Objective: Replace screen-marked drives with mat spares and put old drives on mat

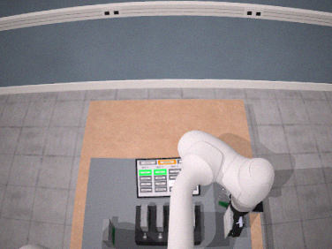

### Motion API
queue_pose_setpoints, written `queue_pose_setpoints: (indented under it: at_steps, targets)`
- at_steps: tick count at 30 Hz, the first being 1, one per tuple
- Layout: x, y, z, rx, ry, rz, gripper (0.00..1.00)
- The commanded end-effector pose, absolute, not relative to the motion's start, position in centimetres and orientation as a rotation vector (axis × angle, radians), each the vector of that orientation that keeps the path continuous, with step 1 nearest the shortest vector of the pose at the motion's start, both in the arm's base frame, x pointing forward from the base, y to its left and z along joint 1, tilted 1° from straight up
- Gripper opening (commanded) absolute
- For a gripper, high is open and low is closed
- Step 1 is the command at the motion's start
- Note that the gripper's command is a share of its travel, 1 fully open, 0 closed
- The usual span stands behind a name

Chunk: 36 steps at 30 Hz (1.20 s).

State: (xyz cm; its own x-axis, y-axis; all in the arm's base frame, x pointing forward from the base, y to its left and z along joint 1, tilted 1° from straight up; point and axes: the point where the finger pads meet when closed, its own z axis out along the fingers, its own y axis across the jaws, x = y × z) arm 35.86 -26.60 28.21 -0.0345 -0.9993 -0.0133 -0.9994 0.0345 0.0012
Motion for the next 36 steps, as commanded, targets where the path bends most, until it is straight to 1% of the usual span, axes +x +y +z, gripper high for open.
queue_pose_setpoints:
  at_steps: [1,17,36]
  targets:
    - [35.9,-26.6,28.3,-2.176,2.253,0.014,0.10]
    - [35.9,-26.6,27.4,-2.176,2.252,0.014,0.10]
    - [36.0,-26.6,23.7,-2.176,2.252,0.014,0.10]
